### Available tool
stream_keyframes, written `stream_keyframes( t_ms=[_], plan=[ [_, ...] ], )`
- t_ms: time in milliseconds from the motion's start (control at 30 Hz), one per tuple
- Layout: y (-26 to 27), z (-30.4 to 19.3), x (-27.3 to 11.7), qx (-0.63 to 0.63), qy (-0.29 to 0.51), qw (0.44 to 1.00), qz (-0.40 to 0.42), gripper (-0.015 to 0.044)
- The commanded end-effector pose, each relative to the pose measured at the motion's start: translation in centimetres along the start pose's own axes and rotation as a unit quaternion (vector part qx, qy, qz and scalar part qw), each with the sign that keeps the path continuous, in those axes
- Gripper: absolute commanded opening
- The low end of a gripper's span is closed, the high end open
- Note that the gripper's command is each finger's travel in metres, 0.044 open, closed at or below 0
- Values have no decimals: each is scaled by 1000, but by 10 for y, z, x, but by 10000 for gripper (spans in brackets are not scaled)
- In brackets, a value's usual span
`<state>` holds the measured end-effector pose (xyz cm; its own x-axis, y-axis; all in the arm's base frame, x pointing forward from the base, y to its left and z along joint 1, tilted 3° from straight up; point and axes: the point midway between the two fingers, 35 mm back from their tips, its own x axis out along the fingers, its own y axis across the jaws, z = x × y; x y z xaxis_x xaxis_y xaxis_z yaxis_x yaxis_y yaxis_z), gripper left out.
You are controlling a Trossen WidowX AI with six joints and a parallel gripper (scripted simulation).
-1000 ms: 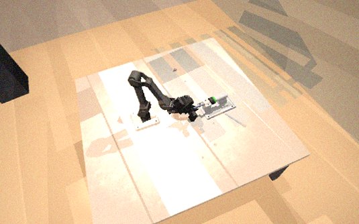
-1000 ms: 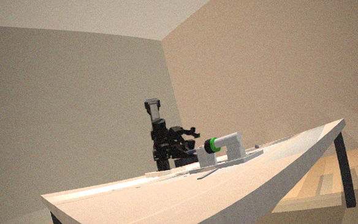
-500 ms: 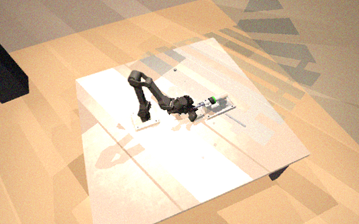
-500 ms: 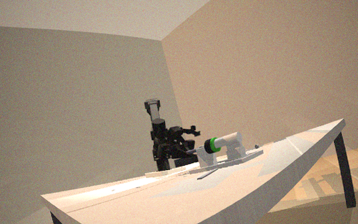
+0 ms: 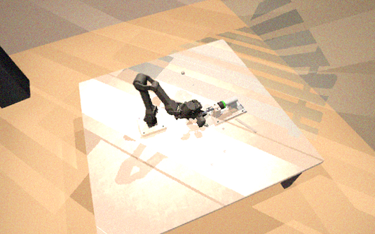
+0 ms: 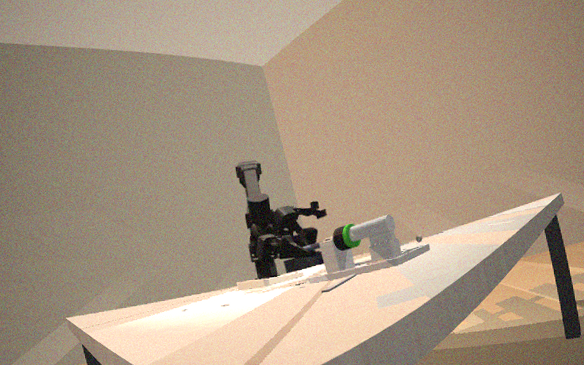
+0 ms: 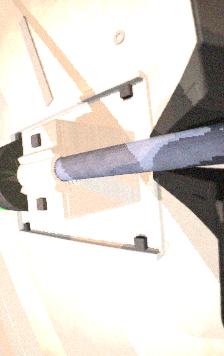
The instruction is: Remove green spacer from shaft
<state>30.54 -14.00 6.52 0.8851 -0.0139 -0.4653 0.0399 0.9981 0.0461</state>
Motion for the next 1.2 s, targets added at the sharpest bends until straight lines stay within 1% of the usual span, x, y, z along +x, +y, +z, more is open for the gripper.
stream_keyframes(
  t_ms=[0,1167],
  plan=[
    [0,0,-1,-2,-1,1000,1,0],
    [0,-2,-4,-2,-1,1000,1,0]
  ],
)
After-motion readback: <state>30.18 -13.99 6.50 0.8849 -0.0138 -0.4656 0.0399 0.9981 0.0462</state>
